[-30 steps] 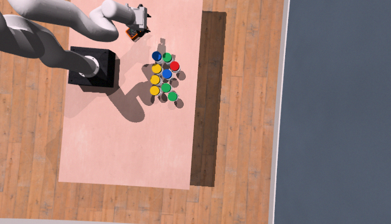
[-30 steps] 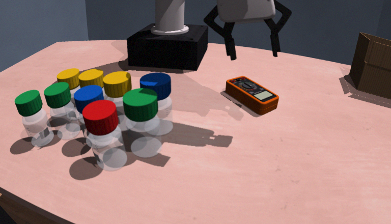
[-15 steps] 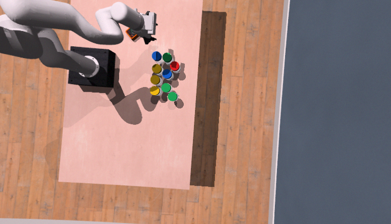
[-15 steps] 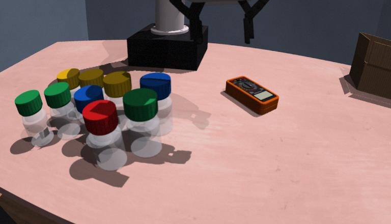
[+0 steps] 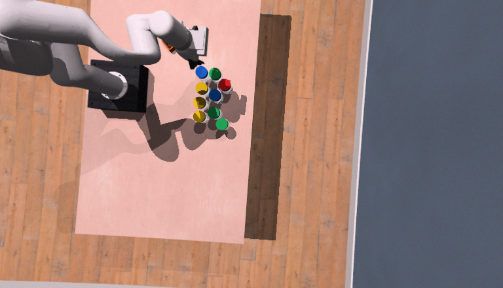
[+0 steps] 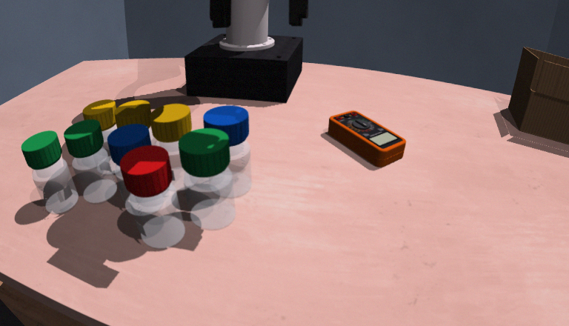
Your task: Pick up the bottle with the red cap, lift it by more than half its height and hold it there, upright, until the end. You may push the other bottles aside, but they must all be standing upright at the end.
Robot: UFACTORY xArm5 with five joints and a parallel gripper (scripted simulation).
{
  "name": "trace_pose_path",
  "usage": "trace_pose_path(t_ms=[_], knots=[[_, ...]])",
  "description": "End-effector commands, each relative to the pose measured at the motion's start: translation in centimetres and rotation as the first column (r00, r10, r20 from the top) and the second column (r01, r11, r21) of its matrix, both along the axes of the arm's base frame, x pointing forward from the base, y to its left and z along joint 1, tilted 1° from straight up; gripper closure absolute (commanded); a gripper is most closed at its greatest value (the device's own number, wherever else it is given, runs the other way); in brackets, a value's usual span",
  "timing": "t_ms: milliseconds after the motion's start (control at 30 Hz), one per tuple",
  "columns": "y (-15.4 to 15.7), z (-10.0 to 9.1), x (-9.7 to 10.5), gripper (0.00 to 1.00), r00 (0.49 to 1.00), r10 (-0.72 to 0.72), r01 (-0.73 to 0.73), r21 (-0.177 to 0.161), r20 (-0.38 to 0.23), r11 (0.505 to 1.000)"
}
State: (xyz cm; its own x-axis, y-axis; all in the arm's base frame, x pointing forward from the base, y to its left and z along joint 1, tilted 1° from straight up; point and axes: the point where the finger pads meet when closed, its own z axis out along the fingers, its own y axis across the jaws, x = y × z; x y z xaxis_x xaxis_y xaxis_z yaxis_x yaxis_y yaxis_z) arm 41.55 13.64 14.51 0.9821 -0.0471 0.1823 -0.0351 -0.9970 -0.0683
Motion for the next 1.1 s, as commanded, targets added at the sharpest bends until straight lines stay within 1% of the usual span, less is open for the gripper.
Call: trace_pose_path(t_ms=[0,33,267,467,500,567,600,633,833,1067], knots=[[-2.0,1.6,0.5,0.21,1.0,0.006,-0.007,-0.019,-0.026,1.0],[-2.9,2.3,0.7,0.21,0.999,0.009,-0.009,-0.027,-0.037,1.0],[-6.2,4.7,0.6,0.21,0.997,0.016,-0.019,-0.046,-0.078,0.999],[-9.0,6.8,0.2,0.21,0.993,0.022,-0.029,-0.057,-0.116,0.998],[-9.9,7.5,0.0,0.21,0.991,0.025,-0.032,-0.059,-0.128,0.998],[-9.9,7.5,0.0,0.21,0.991,0.025,-0.032,-0.059,-0.128,0.998],[-10.7,8.2,-0.3,0.21,0.99,0.027,-0.035,-0.062,-0.14,0.997],[-11.1,8.5,-0.4,0.21,0.989,0.028,-0.037,-0.062,-0.145,0.997],[-12.8,10.0,-1.1,0.21,0.985,0.032,-0.044,-0.063,-0.17,0.997],[-13.6,10.7,-1.4,0.21,0.983,0.035,-0.047,-0.063,-0.182,0.997]])
